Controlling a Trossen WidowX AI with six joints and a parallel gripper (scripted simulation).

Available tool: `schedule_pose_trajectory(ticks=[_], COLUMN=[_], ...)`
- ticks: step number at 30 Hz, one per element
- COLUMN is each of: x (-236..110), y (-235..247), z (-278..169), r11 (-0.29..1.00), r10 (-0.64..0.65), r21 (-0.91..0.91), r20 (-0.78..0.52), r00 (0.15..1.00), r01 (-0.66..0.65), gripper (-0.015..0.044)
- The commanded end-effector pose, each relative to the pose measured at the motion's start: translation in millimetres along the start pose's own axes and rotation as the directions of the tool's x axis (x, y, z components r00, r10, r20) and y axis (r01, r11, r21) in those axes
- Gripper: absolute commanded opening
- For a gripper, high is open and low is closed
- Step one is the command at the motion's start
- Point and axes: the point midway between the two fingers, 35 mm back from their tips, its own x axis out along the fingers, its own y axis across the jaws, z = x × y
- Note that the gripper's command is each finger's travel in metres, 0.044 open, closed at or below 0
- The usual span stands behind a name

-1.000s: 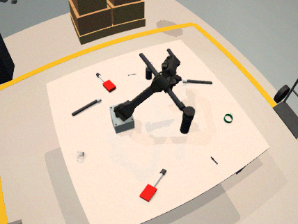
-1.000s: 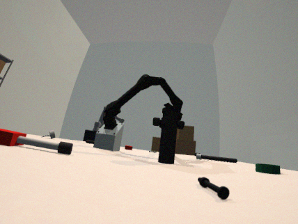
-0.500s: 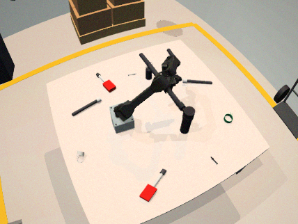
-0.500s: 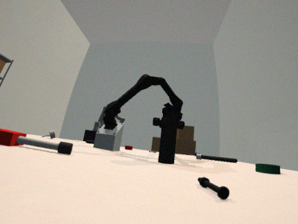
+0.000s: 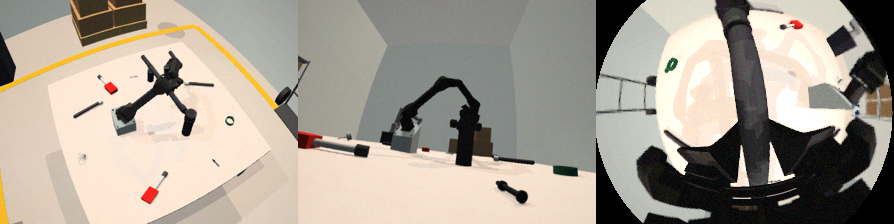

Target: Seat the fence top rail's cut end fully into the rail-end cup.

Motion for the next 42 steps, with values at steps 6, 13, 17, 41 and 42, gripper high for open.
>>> schedule_pose_trajectory(ticks=[6,13,17,41,42], x=[-6.1,-0.3,-0.9,-10.1,-10.4], y=[2.7,-0.4,-0.2,3.1,3.2], z=[14.0,0.5,-0.3,-11.2,-11.7], r11=[1.000,1.000,1.000,1.000,1.000], r10=[0.008,-0.003,-0.003,-0.003,-0.003], r21=[-0.002,-0.001,-0.001,-0.001,-0.001], r20=[0.013,-0.002,-0.002,-0.003,-0.003], r00=[1.000,1.000,1.000,1.000,1.000], r01=[-0.008,0.003,0.003,0.003,0.003], gripper=[0.0000,0.0000,0.0000,0.0000,0.0000])
